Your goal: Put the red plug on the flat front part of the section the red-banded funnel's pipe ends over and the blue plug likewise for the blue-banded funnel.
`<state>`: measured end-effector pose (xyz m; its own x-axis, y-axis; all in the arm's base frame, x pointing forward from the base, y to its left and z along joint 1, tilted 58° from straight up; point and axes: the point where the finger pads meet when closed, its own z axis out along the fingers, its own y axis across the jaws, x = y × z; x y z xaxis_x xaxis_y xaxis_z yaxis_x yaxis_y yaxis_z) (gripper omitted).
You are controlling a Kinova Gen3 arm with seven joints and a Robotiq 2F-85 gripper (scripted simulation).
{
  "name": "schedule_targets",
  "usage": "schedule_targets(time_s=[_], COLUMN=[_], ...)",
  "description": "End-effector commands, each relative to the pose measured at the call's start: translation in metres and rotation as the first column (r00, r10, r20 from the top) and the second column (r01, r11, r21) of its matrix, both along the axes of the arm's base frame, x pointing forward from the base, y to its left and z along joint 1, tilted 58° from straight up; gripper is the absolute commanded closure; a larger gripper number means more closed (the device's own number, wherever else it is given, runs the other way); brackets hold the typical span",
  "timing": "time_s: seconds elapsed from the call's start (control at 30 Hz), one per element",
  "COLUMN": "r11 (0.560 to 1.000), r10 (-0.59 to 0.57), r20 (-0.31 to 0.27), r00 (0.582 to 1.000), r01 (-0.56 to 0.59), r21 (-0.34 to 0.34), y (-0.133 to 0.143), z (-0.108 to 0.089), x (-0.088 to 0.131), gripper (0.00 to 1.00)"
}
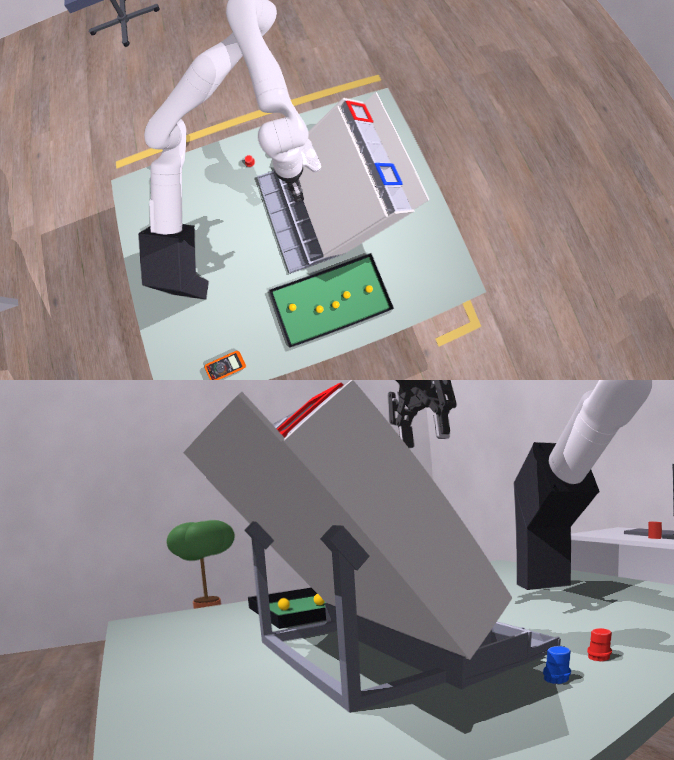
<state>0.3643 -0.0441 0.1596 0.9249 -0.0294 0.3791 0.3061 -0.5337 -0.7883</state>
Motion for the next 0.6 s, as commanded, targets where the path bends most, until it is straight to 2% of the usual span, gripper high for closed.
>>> schedule_targets(time_s=[0.0,0.17,0.2,0.57], r11=[0.998,0.998,0.999,0.999], r10=[-0.032,-0.032,-0.031,-0.031], r20=[-0.023,-0.023,-0.023,-0.023], r00=[0.999,0.999,0.999,0.999], r01=[0.03,0.03,0.03,0.03], r21=[-0.049,-0.049,-0.04,-0.04], y=[0.0013,0.0013,0.0002,0.0002], z=[0.0005,0.0005,-0.0011,-0.0011], x=[0.0014,0.0014,0.0006,0.0006], gripper=[0.0,0.0,0.5,0.5])
